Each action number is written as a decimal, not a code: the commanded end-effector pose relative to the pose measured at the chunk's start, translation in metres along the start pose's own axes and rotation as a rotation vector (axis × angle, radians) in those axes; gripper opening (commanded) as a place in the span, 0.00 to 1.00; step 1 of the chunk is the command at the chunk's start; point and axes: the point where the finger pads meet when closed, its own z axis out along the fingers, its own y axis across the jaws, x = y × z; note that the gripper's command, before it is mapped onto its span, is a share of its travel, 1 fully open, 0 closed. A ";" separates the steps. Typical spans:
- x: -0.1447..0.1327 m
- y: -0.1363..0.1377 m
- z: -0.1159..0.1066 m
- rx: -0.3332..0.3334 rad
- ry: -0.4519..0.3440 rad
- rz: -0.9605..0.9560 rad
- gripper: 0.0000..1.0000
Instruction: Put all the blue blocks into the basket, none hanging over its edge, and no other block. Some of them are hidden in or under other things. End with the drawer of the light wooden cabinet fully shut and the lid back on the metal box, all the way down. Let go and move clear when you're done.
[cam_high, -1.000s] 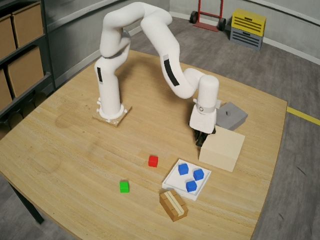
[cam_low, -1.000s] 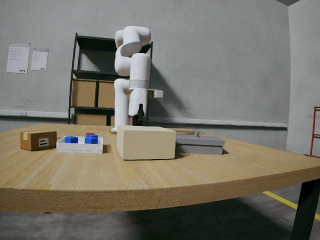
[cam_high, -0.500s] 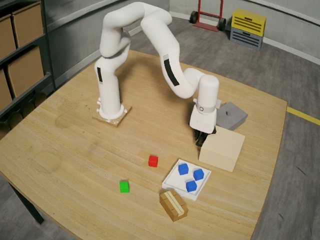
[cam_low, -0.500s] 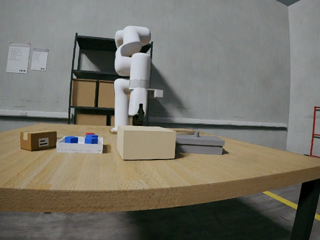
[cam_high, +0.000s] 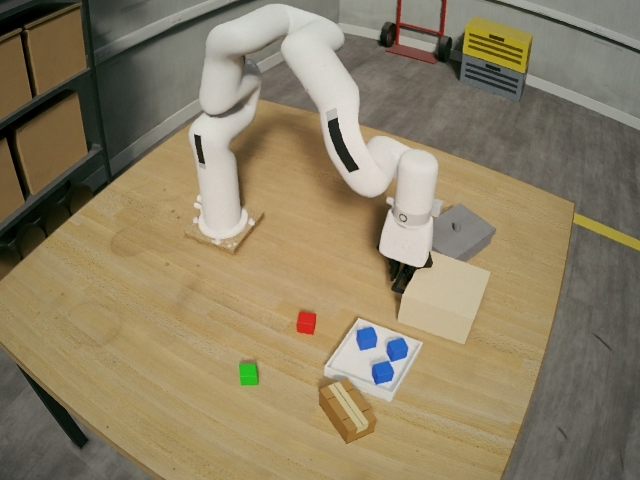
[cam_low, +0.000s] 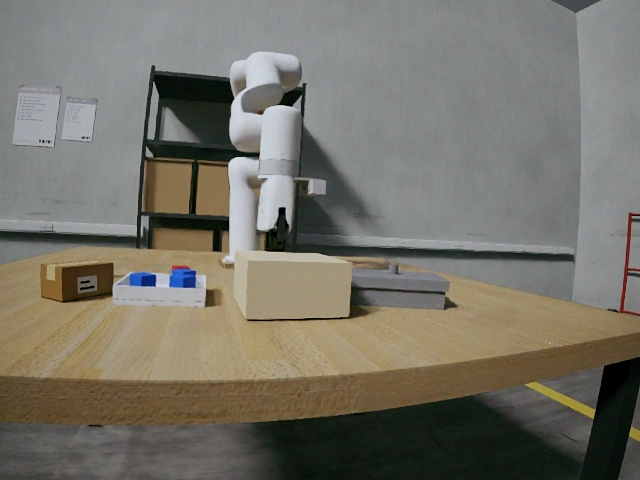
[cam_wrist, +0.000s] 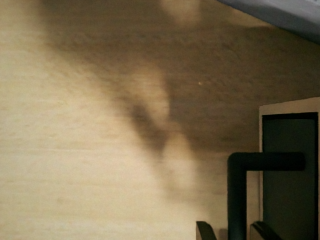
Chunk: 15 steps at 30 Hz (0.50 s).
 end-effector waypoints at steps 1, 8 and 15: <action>0.000 0.002 -0.002 -0.004 0.000 0.000 0.24; 0.000 0.002 -0.005 -0.004 0.000 0.000 0.24; 0.000 0.002 -0.012 -0.004 0.000 0.000 0.24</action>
